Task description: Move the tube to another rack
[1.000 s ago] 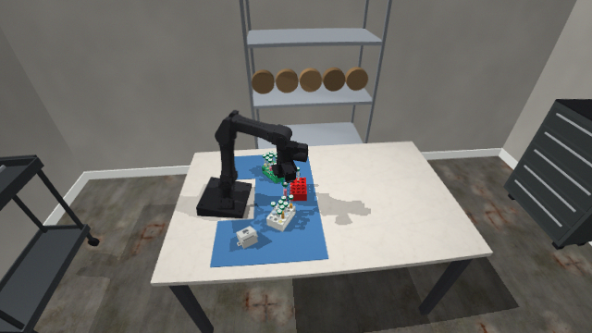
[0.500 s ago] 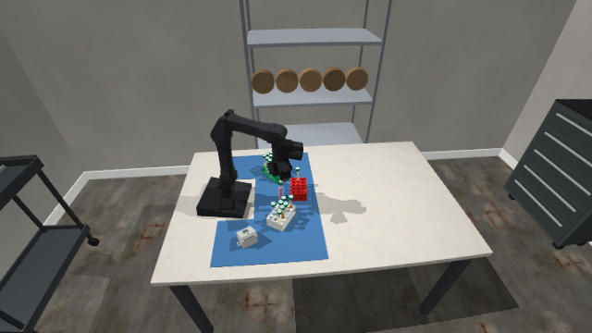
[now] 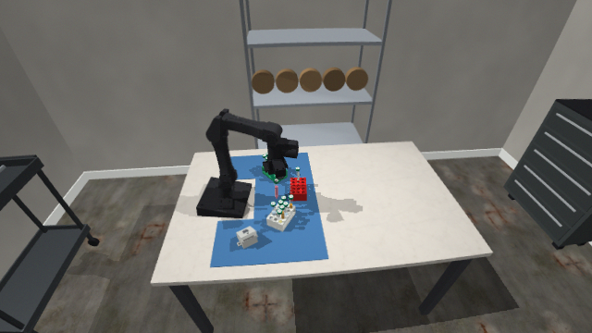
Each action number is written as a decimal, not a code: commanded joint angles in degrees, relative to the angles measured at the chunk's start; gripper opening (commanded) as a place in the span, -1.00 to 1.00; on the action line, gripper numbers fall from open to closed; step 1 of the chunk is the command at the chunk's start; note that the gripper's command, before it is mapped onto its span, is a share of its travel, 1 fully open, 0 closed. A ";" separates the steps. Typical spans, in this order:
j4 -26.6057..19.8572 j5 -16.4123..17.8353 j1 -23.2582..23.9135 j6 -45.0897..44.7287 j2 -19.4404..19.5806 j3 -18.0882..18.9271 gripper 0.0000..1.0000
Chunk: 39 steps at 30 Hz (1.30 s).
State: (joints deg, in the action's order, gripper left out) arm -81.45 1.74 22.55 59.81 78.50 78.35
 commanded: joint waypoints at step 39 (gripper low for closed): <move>-0.18 -4.07 -23.19 23.02 2.58 3.95 -1.00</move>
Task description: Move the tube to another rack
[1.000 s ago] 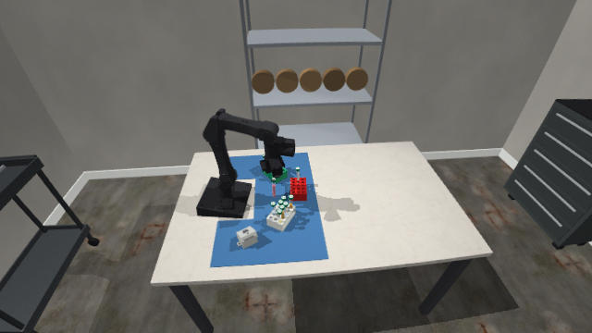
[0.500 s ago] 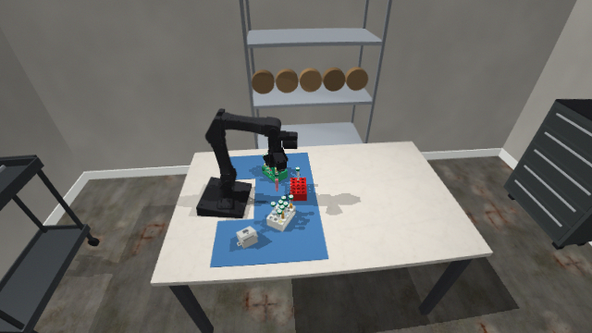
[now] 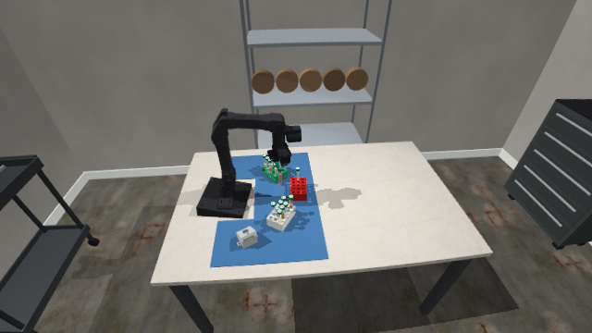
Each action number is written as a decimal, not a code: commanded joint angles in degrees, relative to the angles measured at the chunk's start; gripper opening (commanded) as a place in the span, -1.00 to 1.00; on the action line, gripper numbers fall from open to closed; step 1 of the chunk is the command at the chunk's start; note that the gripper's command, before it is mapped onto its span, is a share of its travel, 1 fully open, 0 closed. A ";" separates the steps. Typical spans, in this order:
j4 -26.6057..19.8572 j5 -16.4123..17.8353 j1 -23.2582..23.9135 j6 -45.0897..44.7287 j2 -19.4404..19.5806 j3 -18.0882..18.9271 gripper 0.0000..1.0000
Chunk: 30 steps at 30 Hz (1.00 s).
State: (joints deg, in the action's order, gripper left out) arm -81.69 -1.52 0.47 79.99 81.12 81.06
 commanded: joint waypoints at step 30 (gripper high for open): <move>-0.11 -1.95 -8.53 -18.32 2.96 4.07 -1.00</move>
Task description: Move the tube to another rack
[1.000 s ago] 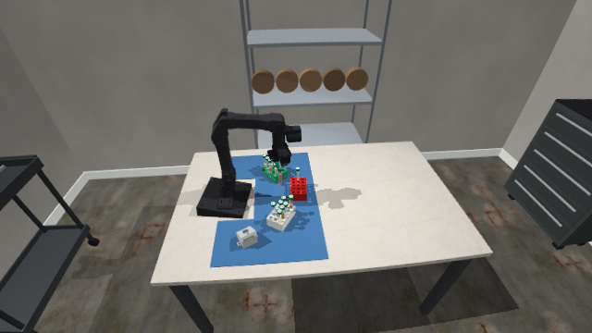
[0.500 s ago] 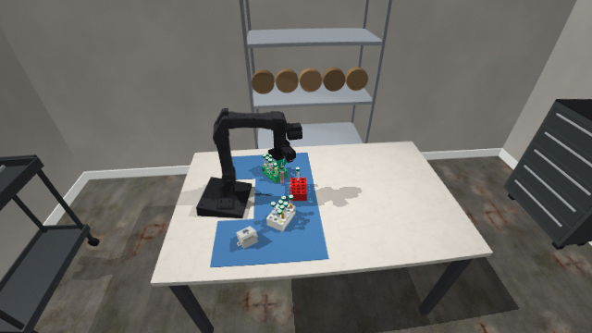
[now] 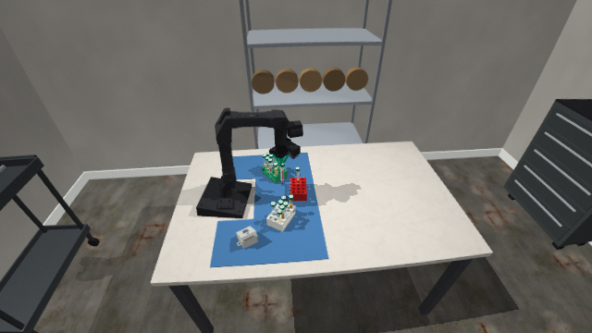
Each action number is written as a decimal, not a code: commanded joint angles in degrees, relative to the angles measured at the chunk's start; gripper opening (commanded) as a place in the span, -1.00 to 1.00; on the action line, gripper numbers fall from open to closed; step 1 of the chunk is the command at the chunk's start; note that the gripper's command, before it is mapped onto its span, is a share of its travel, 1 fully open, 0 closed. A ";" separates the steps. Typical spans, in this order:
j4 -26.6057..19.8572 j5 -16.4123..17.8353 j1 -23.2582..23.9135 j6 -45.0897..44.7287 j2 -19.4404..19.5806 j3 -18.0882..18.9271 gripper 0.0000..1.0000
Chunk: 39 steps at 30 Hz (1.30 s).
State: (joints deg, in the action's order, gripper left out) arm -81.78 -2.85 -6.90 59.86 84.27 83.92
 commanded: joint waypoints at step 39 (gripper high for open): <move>-1.97 -1.35 -6.08 6.67 11.91 14.99 -1.00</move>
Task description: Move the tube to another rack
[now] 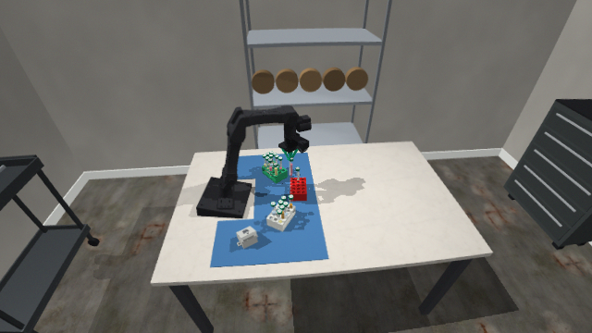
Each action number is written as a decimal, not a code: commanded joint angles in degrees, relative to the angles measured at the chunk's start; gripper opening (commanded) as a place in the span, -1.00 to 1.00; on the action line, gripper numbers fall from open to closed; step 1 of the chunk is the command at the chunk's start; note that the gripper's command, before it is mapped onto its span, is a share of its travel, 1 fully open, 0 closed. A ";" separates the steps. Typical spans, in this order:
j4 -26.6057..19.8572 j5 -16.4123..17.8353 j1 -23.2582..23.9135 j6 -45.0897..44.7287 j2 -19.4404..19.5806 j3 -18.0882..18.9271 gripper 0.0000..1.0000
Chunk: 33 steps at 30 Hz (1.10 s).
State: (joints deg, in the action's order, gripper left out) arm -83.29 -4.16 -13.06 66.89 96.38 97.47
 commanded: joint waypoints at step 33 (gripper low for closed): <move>-0.96 0.00 0.35 -0.63 1.49 3.66 -1.00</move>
State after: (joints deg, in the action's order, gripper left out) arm -84.14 -4.08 -12.53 66.17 98.19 100.57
